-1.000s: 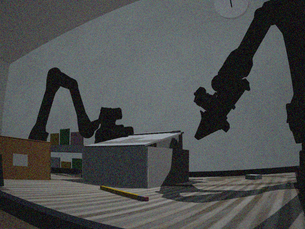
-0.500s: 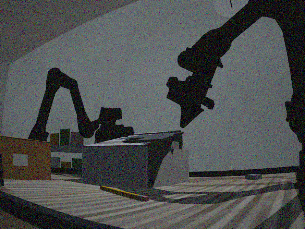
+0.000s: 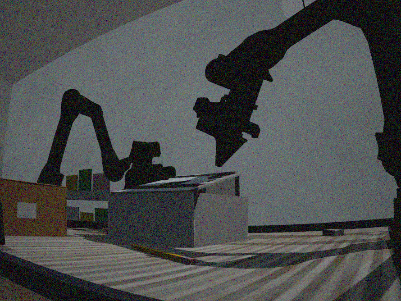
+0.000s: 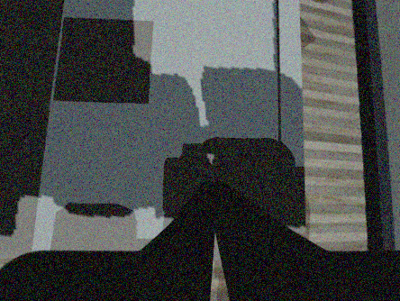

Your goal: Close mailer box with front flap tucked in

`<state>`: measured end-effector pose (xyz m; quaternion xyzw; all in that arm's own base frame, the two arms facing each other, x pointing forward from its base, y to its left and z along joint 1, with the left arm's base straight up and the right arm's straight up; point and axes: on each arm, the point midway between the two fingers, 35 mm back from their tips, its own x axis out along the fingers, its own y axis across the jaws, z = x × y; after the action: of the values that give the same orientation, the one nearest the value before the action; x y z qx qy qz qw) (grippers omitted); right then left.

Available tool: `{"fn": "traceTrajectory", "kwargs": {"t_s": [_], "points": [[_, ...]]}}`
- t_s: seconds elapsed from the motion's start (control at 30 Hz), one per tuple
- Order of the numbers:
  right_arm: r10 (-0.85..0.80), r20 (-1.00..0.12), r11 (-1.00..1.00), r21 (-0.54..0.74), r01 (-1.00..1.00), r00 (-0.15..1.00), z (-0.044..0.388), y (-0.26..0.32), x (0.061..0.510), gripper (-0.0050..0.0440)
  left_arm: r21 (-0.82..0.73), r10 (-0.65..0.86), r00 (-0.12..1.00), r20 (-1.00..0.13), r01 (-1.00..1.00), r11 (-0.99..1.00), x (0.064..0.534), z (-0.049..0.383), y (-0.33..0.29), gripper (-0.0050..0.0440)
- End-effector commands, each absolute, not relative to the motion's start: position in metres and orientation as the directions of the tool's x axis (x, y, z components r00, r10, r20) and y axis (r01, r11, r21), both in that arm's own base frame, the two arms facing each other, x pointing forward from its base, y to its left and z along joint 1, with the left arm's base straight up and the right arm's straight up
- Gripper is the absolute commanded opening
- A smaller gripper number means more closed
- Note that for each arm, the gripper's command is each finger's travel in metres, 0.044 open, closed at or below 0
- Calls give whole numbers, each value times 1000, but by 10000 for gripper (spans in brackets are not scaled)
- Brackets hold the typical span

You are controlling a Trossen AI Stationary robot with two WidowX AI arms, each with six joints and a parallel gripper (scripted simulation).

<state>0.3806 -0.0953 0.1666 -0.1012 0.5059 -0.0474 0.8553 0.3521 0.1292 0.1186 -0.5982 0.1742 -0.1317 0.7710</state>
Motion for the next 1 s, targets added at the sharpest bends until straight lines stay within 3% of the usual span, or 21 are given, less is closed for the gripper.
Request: {"fn": "traceTrajectory", "kwargs": {"t_s": [0.0, 0.33, 0.77, 0.8, 0.9, 0.97], "points": [[-210, -830, 971, -238, 12, 517, 185, -102, 388, -43, -960, -402, 911, -94, 25, 280, 353, 130, 133, -50], [-204, -841, 972, -233, 3, 501, 157, -106, 396, -50, -960, -402, 911, -94, 25, 280, 353, 130, 133, -50], [-204, -837, 972, -236, 2, 507, 157, -106, 398, -50, -959, -405, 910, -93, 28, 283, 354, 131, 133, -50], [-204, -837, 972, -236, 2, 507, 157, -106, 398, -50, -959, -405, 910, -93, 28, 283, 354, 131, 133, 24], [-206, -829, 972, -237, 8, 520, 163, -106, 400, -50, -959, -405, 910, -93, 28, 283, 354, 131, 133, 96], [-206, -829, 972, -237, 8, 520, 163, -106, 400, -50, -959, -405, 910, -93, 28, 283, 354, 131, 133, 96]]}}
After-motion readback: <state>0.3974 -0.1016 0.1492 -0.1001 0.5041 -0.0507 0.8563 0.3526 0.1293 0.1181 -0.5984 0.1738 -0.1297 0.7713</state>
